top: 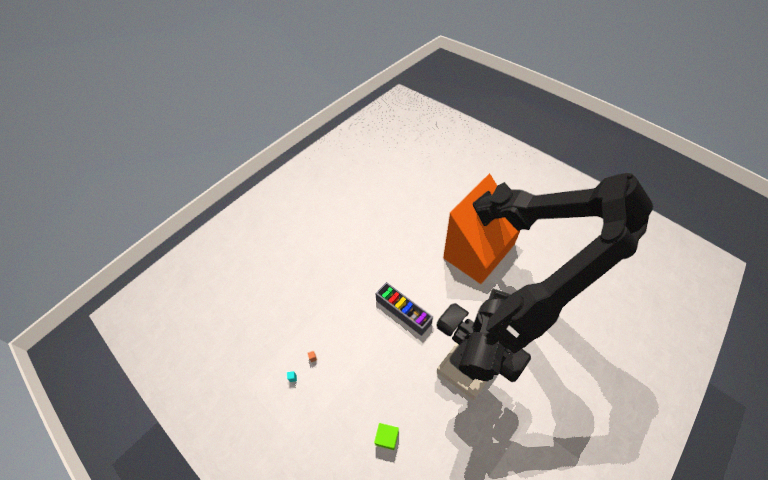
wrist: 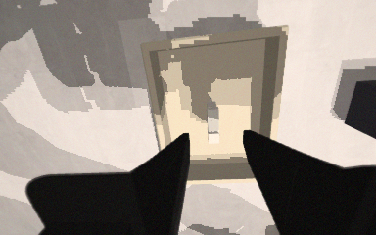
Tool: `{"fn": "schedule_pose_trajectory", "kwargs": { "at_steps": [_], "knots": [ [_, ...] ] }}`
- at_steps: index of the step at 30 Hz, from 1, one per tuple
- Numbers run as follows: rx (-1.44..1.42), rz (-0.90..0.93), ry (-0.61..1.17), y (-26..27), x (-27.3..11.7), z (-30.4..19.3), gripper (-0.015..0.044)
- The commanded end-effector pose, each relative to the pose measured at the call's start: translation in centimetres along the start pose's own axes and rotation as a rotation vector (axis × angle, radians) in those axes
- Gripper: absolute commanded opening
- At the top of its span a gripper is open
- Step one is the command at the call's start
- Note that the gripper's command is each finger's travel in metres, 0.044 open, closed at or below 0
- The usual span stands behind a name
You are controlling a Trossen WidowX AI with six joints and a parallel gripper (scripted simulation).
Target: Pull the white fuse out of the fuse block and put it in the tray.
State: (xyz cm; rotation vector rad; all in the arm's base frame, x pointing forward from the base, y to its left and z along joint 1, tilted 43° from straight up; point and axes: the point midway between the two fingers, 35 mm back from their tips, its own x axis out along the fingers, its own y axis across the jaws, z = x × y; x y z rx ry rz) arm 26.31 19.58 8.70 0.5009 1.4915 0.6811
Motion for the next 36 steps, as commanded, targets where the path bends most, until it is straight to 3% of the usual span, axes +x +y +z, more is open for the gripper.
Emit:
{"fn": "schedule_pose_trajectory", "kwargs": {
  "at_steps": [1, 4, 8, 36],
  "knots": [
    [-0.001, 0.000, -0.001, 0.0, 0.0, 0.0, 0.0263],
    [0.000, -0.001, -0.001, 0.0, -0.3, 0.0, 0.0330],
    [0.008, -0.007, 0.000, -0.2, -3.8, -0.1, 0.0330],
    [0.014, -0.012, 0.000, -0.3, -3.7, -0.1, 0.0330]
  ]
}}
